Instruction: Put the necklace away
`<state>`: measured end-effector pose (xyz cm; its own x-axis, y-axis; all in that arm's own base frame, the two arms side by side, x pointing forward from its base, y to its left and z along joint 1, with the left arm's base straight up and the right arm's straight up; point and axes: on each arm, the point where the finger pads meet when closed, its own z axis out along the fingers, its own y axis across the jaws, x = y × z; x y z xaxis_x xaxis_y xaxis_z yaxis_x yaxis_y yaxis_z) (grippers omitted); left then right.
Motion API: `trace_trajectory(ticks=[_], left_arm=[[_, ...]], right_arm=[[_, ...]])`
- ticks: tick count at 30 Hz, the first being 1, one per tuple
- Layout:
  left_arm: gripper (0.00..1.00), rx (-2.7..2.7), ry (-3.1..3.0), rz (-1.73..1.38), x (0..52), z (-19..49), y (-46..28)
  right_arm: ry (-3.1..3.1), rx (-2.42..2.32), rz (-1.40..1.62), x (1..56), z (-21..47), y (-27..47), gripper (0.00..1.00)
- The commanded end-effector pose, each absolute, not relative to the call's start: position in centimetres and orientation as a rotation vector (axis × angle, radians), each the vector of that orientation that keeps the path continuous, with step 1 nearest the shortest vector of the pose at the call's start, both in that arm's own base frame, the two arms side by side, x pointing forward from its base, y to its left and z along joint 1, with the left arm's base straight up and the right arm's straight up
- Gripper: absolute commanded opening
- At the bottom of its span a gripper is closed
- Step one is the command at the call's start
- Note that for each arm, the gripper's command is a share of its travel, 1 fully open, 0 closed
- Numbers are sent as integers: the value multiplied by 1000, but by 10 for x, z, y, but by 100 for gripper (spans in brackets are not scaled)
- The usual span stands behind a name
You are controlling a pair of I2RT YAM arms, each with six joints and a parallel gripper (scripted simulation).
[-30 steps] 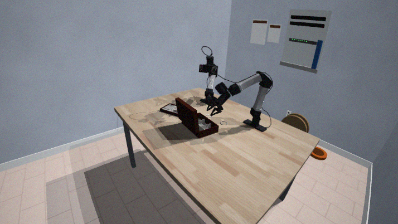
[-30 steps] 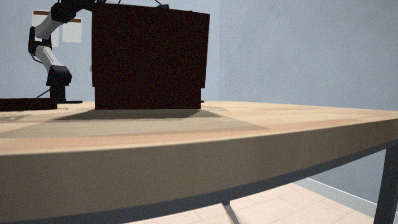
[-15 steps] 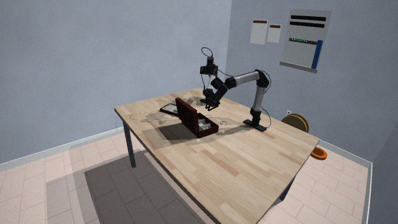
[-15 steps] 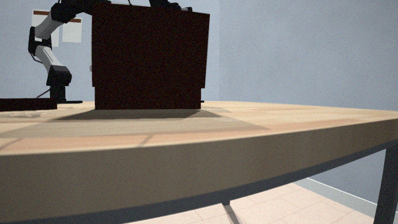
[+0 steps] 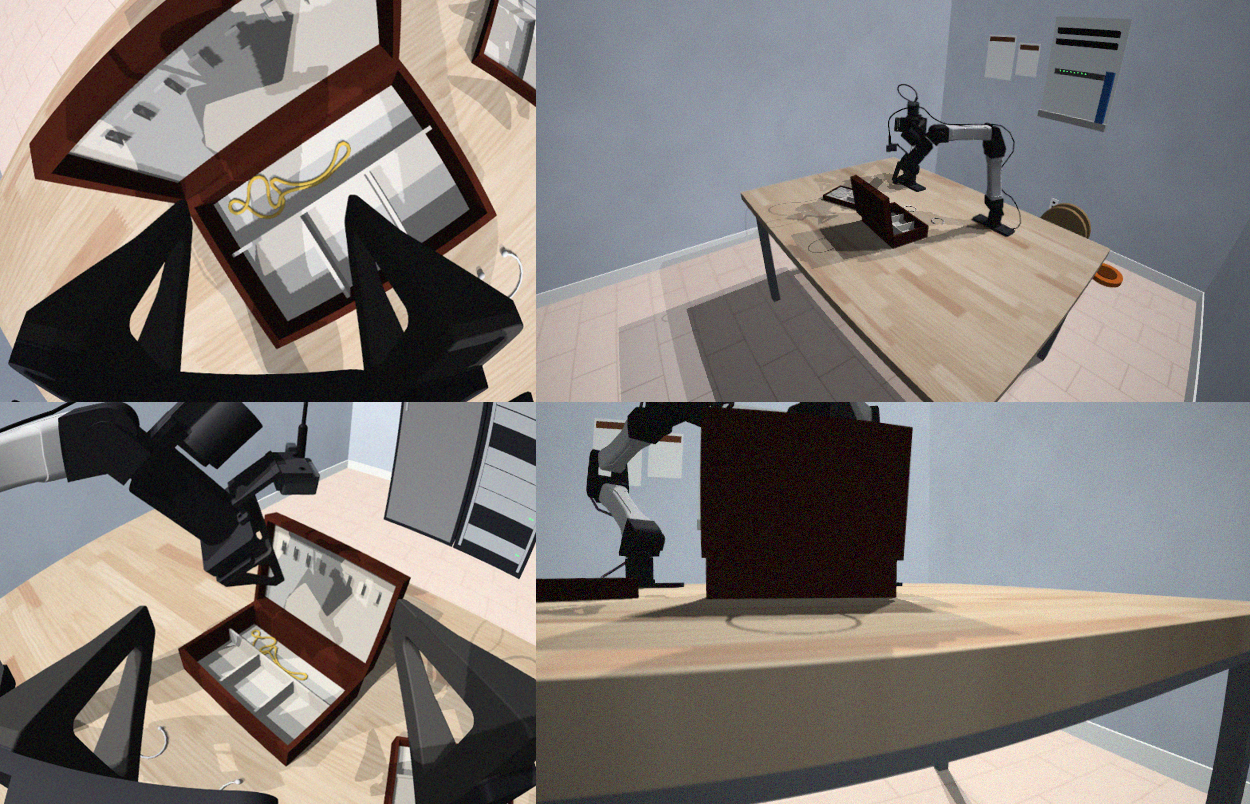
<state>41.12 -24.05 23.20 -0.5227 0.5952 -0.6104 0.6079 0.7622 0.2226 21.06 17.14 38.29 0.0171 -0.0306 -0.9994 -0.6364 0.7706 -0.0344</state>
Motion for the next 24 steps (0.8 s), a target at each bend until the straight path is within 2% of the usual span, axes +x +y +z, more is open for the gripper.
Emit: trace_trajectory(ticks=[1, 24], left_arm=[[65, 700, 2378, -179, 417, 249, -246], [65, 597, 2346, -242, 433, 276, -254]], right_arm=[[1447, -520, 493, 213, 403, 165, 100], [1443, -508, 484, 214, 405, 163, 100]])
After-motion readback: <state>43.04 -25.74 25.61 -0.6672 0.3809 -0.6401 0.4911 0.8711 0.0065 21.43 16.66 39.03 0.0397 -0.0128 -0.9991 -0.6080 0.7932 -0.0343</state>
